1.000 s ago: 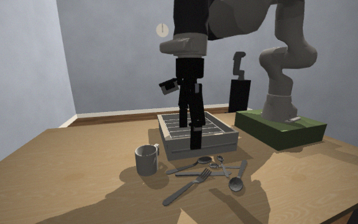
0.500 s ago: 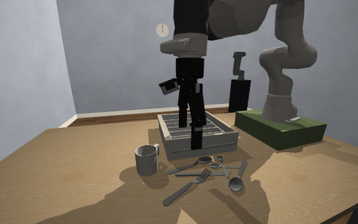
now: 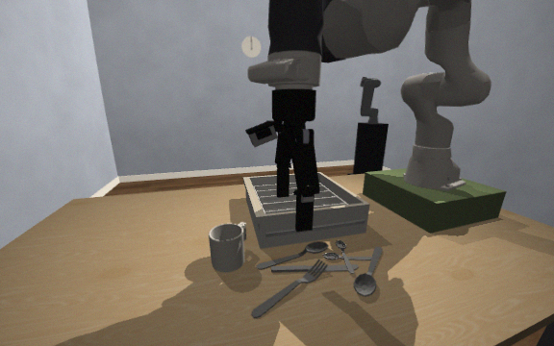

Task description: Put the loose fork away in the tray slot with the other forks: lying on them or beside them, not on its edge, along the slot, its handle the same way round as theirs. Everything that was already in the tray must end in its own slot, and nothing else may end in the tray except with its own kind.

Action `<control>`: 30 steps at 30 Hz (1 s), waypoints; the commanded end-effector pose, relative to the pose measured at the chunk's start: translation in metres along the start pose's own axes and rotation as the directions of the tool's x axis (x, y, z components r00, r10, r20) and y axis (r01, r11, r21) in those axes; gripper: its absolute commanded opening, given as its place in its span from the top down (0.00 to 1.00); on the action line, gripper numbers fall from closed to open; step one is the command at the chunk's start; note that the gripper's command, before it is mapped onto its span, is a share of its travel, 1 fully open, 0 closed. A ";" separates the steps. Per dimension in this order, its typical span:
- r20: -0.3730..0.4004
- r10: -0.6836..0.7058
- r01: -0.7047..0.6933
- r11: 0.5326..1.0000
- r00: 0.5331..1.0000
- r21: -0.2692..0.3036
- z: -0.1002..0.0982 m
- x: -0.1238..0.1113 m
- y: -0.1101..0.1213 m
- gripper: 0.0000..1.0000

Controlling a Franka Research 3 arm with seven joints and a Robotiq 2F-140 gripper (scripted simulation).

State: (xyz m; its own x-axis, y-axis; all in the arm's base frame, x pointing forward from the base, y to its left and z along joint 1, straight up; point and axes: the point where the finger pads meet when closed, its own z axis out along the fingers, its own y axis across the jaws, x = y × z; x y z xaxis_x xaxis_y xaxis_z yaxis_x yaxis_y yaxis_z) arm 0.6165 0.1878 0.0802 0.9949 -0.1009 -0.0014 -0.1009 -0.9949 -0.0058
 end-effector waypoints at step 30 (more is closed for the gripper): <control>-0.003 -0.347 0.347 0.938 0.938 -0.002 -0.007 0.000 -0.029 0.00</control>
State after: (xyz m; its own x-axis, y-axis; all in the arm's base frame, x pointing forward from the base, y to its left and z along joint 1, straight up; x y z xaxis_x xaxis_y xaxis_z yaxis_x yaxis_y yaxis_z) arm 0.6205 0.2163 0.0877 0.9945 0.1036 0.0134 0.1036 -0.9946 -0.0050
